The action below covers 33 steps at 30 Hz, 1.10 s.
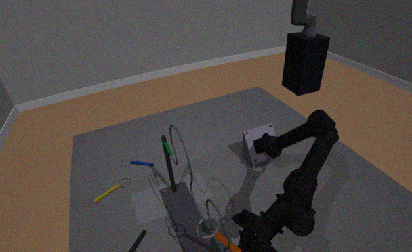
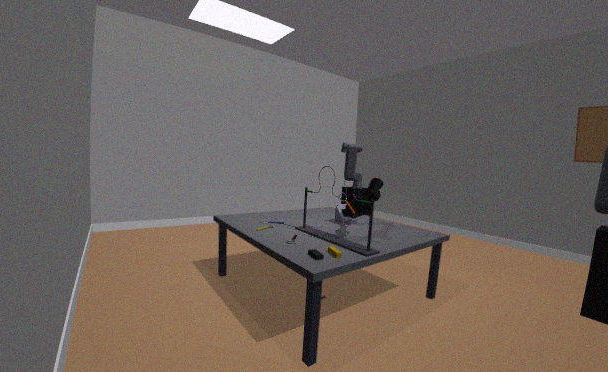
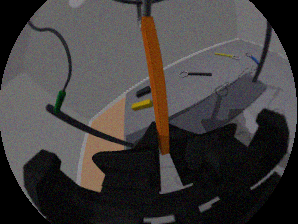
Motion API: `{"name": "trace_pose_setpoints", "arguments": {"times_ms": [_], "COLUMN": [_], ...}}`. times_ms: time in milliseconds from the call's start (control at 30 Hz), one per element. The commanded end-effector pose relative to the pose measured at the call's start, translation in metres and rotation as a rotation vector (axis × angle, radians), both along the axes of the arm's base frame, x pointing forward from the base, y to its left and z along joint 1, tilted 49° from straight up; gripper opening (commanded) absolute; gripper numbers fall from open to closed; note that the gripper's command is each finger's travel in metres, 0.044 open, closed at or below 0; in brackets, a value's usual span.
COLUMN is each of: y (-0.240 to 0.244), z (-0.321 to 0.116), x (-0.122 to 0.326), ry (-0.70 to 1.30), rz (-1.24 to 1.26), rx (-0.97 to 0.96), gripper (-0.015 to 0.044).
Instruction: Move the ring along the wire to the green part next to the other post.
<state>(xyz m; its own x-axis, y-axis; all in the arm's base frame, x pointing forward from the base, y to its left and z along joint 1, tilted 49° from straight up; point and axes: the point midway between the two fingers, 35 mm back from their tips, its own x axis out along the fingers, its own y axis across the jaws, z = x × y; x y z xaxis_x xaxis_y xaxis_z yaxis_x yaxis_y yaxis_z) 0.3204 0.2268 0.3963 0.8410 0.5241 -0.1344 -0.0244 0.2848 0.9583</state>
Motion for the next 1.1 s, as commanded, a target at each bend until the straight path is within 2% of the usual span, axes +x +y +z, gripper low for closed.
{"name": "trace_pose_setpoints", "arguments": {"times_ms": [0, 500, 1067], "y": [-0.005, -0.026, -0.042], "z": [-0.015, -0.054, -0.075], "x": [0.001, 0.005, 0.007], "ry": [-0.004, -0.015, -0.013], "rz": [-0.011, -0.03, -0.043], "rx": [-0.095, -0.355, -0.454], "gripper": [-0.015, -0.015, -0.015]}}
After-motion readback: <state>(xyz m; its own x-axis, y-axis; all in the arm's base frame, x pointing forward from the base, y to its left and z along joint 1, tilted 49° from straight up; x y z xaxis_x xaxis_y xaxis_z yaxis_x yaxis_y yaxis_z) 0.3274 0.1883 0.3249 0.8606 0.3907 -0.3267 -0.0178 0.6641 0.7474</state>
